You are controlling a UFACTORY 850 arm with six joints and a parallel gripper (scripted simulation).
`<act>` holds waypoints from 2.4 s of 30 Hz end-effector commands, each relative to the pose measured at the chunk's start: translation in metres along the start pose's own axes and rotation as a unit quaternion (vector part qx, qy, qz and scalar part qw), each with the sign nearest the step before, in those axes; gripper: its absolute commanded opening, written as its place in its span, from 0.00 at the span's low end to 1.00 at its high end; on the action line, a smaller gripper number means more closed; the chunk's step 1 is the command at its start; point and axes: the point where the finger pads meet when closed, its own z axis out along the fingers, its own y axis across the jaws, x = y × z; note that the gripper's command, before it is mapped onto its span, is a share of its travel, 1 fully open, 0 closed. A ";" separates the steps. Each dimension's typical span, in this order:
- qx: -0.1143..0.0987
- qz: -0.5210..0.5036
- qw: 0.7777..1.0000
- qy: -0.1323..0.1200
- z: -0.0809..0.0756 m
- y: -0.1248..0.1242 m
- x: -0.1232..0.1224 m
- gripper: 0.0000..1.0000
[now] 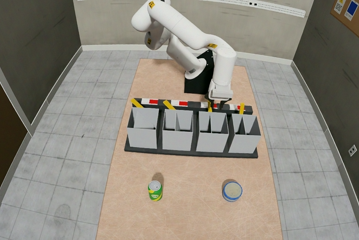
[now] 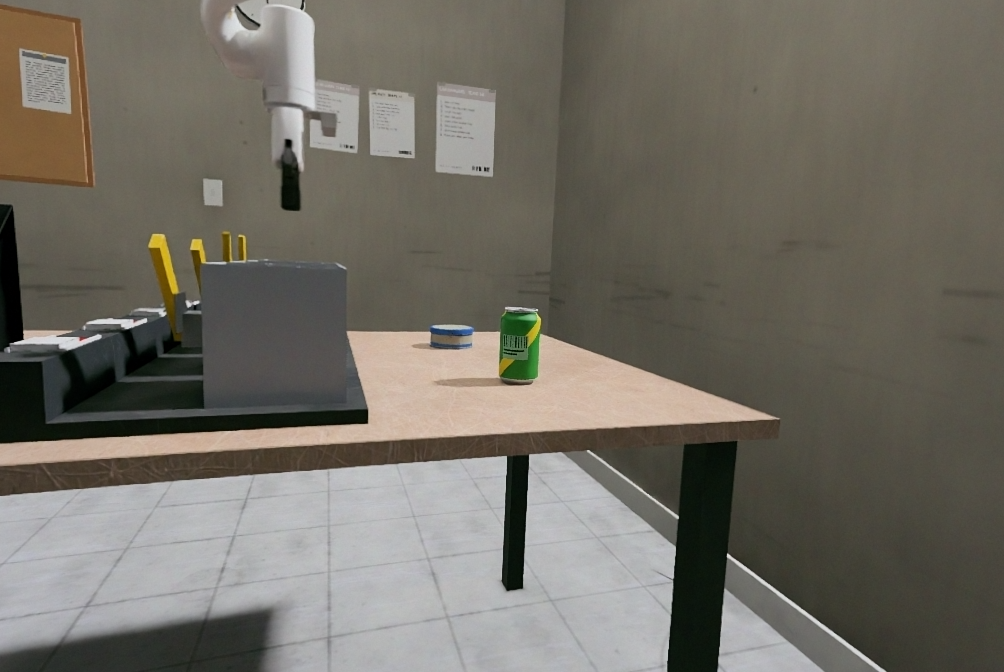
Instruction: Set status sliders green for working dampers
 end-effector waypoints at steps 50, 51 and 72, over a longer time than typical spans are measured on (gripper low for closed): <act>0.077 0.000 0.997 0.002 0.043 0.024 -0.103 0.39; 0.077 0.000 0.997 0.002 0.045 0.023 -0.103 0.39; 0.076 0.000 0.997 0.002 0.087 0.017 -0.103 0.39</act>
